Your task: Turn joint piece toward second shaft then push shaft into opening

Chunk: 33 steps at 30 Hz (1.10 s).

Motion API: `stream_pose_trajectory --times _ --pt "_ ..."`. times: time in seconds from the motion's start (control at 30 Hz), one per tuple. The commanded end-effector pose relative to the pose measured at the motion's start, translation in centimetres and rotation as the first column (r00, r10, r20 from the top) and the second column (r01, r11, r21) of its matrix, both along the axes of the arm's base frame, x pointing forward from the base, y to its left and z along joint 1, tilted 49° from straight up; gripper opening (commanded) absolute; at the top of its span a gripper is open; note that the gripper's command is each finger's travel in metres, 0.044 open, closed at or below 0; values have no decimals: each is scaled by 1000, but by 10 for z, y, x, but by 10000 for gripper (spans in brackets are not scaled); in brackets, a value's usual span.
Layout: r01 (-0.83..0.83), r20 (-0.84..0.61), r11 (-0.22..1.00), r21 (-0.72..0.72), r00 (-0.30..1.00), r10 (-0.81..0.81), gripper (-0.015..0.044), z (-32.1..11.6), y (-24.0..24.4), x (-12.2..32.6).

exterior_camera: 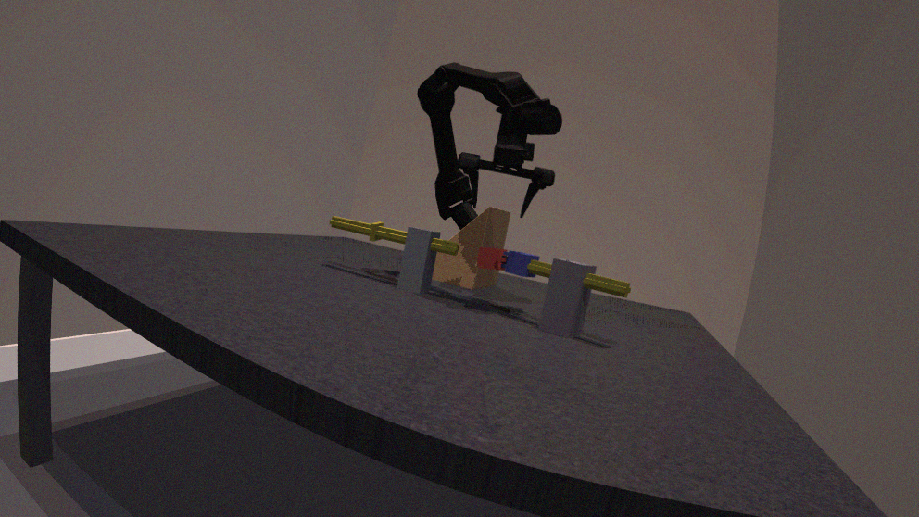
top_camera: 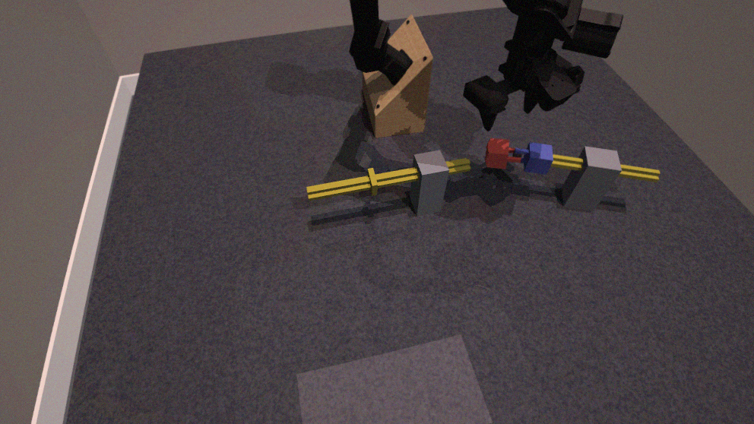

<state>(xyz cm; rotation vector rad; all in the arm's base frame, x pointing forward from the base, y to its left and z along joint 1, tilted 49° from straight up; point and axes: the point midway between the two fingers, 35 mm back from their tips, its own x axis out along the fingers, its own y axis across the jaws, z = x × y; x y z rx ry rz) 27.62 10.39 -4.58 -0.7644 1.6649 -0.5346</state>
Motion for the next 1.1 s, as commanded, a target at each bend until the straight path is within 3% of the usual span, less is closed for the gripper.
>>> stream_pose_trajectory --times 0.0,0.2,0.67,1.07 --pt "78 78 997 -5 994 -77 440 11 10 0" --pt "201 207 980 -10 959 -195 440 30 26 -2" --pt "219 226 976 -11 951 -211 440 5 0 -9" --pt "444 471 895 45 781 -411 440 3 -3 -10"
